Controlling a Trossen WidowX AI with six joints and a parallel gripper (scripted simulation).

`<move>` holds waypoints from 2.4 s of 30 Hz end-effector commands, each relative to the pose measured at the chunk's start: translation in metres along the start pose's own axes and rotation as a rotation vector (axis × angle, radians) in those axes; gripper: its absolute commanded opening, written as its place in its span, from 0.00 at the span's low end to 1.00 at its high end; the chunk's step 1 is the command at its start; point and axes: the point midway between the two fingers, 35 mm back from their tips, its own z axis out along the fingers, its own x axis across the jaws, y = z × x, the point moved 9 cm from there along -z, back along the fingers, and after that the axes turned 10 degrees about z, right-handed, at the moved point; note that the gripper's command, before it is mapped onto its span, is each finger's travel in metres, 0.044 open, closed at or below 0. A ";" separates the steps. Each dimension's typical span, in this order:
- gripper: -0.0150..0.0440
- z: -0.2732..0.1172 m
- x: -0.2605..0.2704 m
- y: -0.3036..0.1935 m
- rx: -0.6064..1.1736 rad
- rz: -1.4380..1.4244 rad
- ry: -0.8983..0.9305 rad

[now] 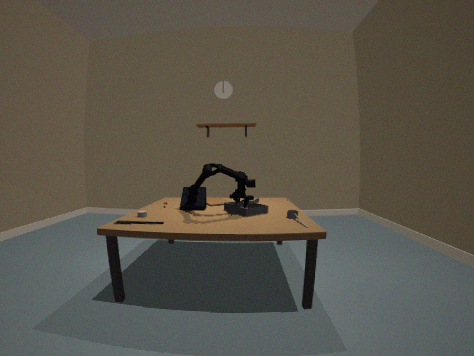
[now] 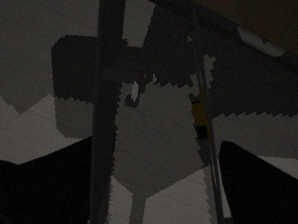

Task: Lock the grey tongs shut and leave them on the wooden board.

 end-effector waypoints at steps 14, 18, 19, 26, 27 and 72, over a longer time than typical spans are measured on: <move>0.49 0.000 0.000 0.000 0.001 0.003 0.001; 0.45 0.000 0.000 0.000 0.001 0.003 0.001; 0.44 0.000 0.000 0.000 0.001 0.003 0.001; 0.36 0.000 0.000 0.000 0.001 0.003 0.001; 0.35 0.000 0.000 0.000 0.001 0.003 0.001; 0.00 -0.127 -0.012 -0.010 0.008 -0.146 0.021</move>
